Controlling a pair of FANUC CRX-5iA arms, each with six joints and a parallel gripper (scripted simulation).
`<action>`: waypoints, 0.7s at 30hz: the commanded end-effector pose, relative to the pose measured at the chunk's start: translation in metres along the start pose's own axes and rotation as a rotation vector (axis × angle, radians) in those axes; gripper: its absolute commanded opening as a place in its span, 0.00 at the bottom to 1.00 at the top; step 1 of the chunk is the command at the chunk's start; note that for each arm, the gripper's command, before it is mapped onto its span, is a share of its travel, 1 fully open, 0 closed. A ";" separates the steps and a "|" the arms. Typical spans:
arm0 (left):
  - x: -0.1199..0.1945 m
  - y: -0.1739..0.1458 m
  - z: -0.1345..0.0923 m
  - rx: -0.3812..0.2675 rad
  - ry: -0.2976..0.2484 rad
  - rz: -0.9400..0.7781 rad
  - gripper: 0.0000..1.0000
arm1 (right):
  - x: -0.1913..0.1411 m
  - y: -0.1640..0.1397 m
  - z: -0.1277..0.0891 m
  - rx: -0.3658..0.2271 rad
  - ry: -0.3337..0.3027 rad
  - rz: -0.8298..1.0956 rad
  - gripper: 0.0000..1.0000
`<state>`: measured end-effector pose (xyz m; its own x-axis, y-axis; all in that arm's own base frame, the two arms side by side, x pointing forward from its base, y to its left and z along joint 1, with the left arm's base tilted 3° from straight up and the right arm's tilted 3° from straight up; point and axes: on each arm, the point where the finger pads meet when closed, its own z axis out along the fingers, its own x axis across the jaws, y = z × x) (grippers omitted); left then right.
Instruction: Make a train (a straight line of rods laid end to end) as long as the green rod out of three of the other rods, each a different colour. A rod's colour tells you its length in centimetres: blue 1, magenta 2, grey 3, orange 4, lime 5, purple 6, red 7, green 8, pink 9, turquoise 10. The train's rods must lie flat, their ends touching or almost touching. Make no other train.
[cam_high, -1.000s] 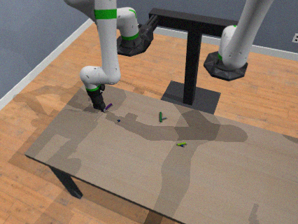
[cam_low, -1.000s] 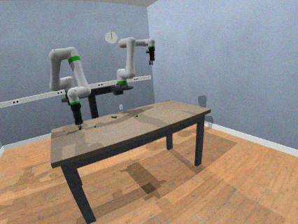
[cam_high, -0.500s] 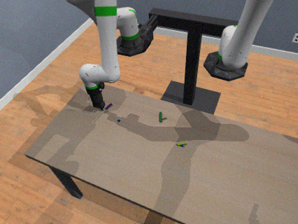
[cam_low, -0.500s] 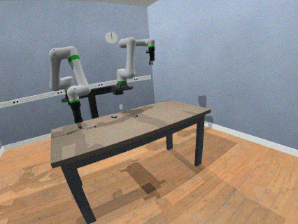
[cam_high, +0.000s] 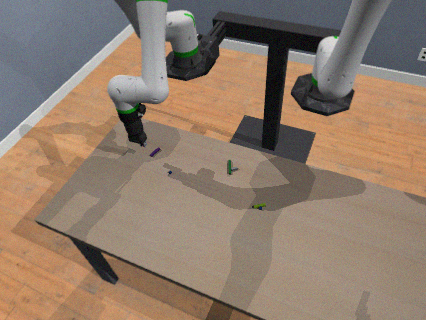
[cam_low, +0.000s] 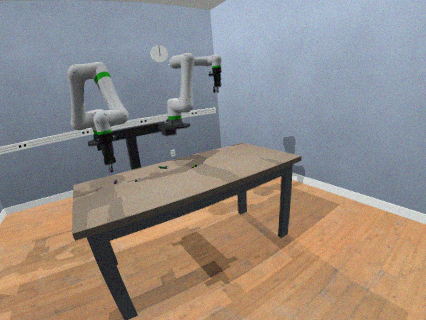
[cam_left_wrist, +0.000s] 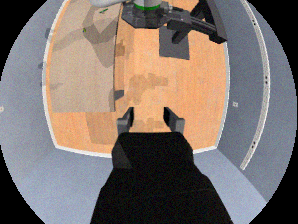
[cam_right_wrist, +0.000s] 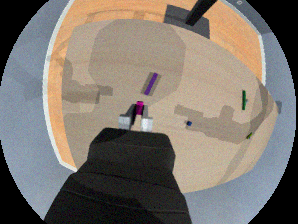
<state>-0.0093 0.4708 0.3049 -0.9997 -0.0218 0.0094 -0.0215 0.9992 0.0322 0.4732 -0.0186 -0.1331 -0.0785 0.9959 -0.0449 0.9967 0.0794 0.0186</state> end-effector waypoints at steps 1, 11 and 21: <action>0.000 0.000 -0.001 -0.002 0.000 0.000 1.00 | 0.000 0.001 -0.008 -0.002 0.000 0.000 0.24; 0.000 0.000 -0.001 -0.002 0.000 0.000 1.00 | 0.010 0.008 -0.008 -0.002 0.000 0.014 0.24; 0.000 0.000 -0.001 -0.002 0.000 0.000 1.00 | 0.096 0.056 -0.009 -0.002 0.000 0.128 0.24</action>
<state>-0.0093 0.4708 0.3049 -0.9997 -0.0218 0.0094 -0.0215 0.9992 0.0322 0.5072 0.0513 -0.1266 0.0095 0.9993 -0.0365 0.9997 -0.0086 0.0250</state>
